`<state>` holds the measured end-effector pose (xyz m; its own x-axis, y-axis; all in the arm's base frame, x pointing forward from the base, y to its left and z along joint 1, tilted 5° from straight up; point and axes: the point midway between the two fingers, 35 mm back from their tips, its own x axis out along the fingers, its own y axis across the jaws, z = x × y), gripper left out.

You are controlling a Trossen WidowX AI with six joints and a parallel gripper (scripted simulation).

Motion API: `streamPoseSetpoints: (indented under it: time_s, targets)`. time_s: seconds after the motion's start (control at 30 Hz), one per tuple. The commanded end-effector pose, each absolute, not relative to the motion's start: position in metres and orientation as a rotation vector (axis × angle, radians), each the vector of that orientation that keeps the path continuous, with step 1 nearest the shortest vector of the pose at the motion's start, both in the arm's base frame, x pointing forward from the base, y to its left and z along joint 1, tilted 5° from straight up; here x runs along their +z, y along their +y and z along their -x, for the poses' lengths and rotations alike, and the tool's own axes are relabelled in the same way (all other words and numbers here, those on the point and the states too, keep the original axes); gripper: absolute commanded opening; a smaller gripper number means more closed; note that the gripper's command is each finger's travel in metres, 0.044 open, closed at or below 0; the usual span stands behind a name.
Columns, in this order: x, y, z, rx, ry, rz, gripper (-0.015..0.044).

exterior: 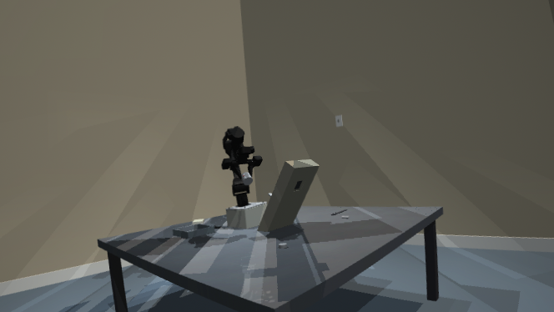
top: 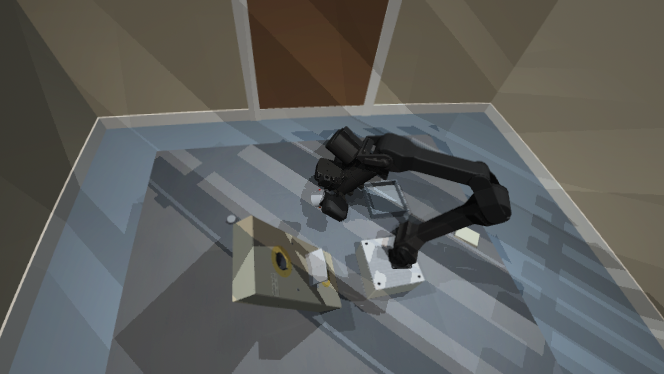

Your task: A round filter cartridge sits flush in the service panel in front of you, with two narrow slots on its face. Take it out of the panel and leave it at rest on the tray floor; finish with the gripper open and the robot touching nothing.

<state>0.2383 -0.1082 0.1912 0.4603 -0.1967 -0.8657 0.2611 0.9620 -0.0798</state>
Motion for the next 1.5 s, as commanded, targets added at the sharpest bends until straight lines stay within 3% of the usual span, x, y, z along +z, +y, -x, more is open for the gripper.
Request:
streamPoseSetpoints:
  time_s: [0.0,0.73,0.97,1.47]
  targets:
    - [0.195,-0.128,-0.227,-0.393,1.034,-0.126,0.0]
    - [0.206,-0.209,-0.151,-0.931,0.924,-0.419,0.0]
    - [0.205,-0.212,-0.147,-0.95,0.919,-0.429,0.0]
    - [0.162,-0.251,-0.1,-1.141,0.867,-0.54,0.0]
